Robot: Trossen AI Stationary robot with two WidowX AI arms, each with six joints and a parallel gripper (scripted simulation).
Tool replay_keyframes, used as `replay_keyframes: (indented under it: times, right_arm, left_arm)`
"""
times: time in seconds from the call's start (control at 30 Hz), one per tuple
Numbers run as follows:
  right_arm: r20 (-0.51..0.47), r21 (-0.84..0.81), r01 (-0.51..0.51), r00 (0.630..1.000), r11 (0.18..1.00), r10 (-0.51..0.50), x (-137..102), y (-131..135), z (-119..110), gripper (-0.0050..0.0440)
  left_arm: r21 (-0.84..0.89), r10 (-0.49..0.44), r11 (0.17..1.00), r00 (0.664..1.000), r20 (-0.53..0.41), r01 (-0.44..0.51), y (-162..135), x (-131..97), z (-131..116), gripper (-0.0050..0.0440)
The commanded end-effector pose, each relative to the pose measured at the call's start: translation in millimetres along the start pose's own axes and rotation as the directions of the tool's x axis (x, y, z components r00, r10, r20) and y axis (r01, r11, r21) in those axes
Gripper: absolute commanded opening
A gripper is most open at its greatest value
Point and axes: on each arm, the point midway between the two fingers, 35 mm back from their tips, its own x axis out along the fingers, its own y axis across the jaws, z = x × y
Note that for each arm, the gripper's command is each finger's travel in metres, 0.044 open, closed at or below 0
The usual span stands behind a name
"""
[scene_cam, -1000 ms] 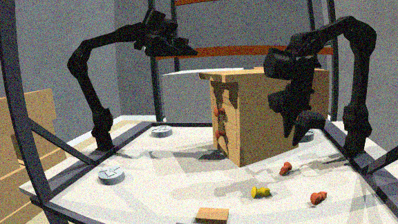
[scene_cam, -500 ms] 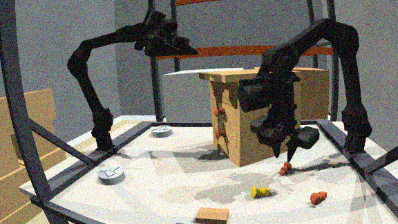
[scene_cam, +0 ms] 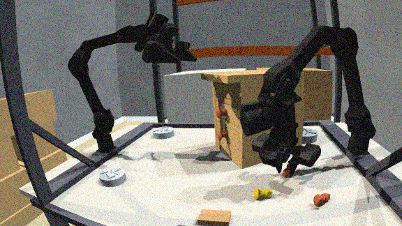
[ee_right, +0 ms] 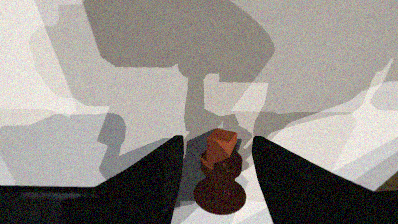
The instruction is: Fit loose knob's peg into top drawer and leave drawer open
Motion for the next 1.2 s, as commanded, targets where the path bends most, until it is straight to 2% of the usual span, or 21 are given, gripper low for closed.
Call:
replay_keyframes:
  times: [0.0,0.13,0.2,0.47,0.6,0.8,0.97,1.1,1.17]
  right_arm:
    - [0.012,-0.002,0.011,1.0,1.0,-0.011,4,-3,0,0.017]
    - [0.013,-0.002,0.011,1.0,1.0,-0.011,4,-2,1,0.015]
    - [0.015,-0.002,0.012,1.0,1.0,-0.012,3,-2,1,0.011]
    - [0.014,-0.002,0.011,1.0,1.0,-0.011,3,-2,1,0.0003]
    - [0.033,0.002,0.02,0.999,1.0,-0.02,-3,-4,4,0.0]
    - [0.051,0.003,0.032,0.998,0.999,-0.032,-36,-5,0,0.0015]
    - [0.051,0.003,0.032,0.998,0.999,-0.032,-85,-3,-11,0.0015]
    - [0.051,0.003,0.031,0.998,1.0,-0.032,-113,-3,-17,0.0015]
    - [0.051,0.003,0.031,0.998,1.0,-0.032,-113,-3,-17,0.0015]
  left_arm:
    - [0.018,-0.012,1.0,1.0,-0.019,0.012,-4,-5,-4,0.04]
    - [0.021,-0.018,1.0,0.999,-0.038,0.019,-5,-5,-9,0.04]
    - [0.022,-0.02,1.0,0.999,-0.046,0.021,-6,-5,-10,0.04]
    - [0.025,-0.024,0.999,0.998,-0.057,0.026,-7,-5,-13,0.04]
    - [0.023,-0.024,0.999,0.998,-0.057,0.025,-7,-5,-13,0.04]
    - [0.024,-0.019,1.0,0.998,-0.052,0.02,-6,-6,-10,0.04]
    - [0.024,-0.019,1.0,0.998,-0.052,0.02,-6,-6,-10,0.04]
    - [0.024,-0.019,1.0,0.998,-0.052,0.02,-6,-6,-10,0.04]
    - [0.024,-0.019,1.0,0.998,-0.052,0.02,-6,-6,-10,0.04]
